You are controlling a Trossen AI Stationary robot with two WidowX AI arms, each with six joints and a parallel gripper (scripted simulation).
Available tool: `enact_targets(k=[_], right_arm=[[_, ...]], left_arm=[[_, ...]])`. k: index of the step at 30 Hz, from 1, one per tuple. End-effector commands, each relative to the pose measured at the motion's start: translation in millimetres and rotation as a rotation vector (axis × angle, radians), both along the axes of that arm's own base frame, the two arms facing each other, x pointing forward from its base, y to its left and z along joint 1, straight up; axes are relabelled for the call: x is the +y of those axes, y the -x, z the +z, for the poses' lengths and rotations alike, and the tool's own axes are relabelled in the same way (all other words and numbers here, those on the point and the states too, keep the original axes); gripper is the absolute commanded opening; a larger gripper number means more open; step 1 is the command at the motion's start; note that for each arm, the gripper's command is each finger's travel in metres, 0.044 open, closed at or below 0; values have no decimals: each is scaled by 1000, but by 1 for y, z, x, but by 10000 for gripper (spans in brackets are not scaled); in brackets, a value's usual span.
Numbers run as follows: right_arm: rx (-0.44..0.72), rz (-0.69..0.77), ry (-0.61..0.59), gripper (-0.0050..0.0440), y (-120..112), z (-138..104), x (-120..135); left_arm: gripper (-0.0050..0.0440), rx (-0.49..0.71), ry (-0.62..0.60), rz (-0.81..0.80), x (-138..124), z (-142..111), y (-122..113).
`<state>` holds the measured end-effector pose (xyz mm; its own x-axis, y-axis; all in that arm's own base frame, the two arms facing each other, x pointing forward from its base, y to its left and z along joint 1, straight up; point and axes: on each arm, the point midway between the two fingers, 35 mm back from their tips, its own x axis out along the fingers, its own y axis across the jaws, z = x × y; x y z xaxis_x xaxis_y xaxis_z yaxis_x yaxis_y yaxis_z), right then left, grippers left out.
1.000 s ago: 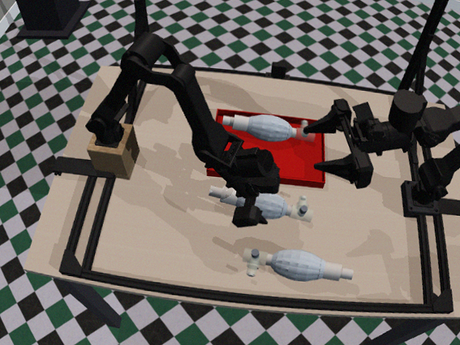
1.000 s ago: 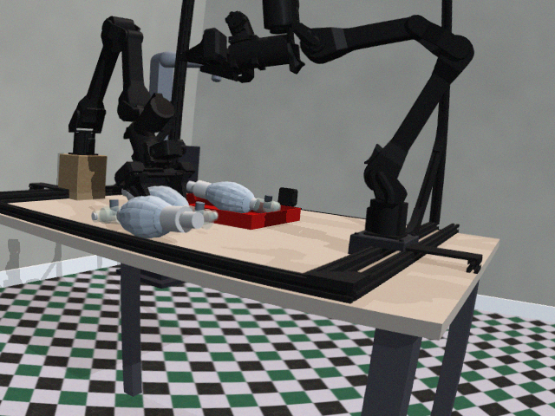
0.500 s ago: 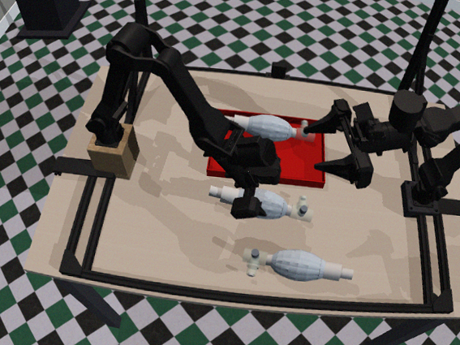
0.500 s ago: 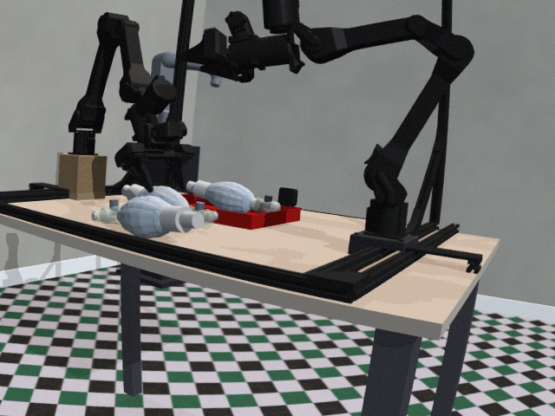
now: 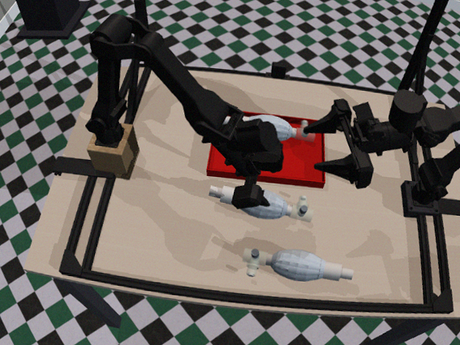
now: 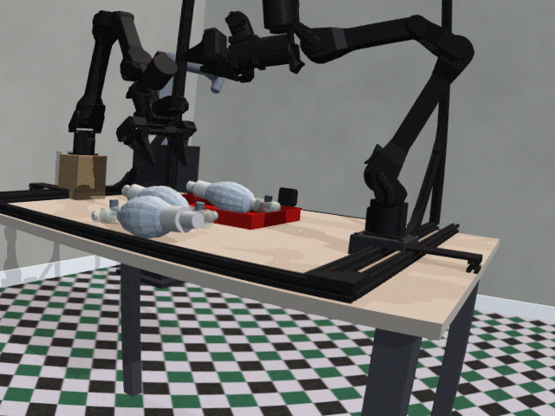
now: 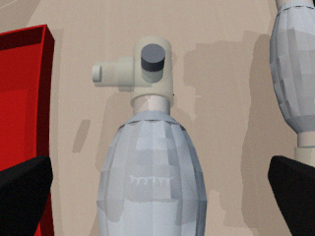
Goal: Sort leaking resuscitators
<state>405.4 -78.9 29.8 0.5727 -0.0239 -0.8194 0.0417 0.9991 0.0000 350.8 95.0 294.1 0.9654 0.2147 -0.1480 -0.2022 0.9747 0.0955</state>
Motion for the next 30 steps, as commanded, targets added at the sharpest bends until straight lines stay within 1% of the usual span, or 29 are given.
enact_targets(k=[1,5,9,15,16,21,26,30], right_arm=[[-3,-4,3,440,31,25,-15],[3,-3,3,440,81,51,-26],[3,-2,3,440,133,68,-27],[3,-2,3,440,133,68,-27],[-7,-2,12,440,134,72,-29],[-7,-2,8,440,176,75,-22],[-11,-4,3,440,214,72,-9],[-11,-4,3,440,214,72,-9]], left_arm=[[440,0,0,0,0,0,0],[440,0,0,0,0,0,0],[440,0,0,0,0,0,0],[440,0,0,0,0,0,0],[440,-2,1,-2,0,1,0],[440,-2,1,-2,0,1,0],[440,-2,1,-2,0,1,0],[440,-2,1,-2,0,1,0]])
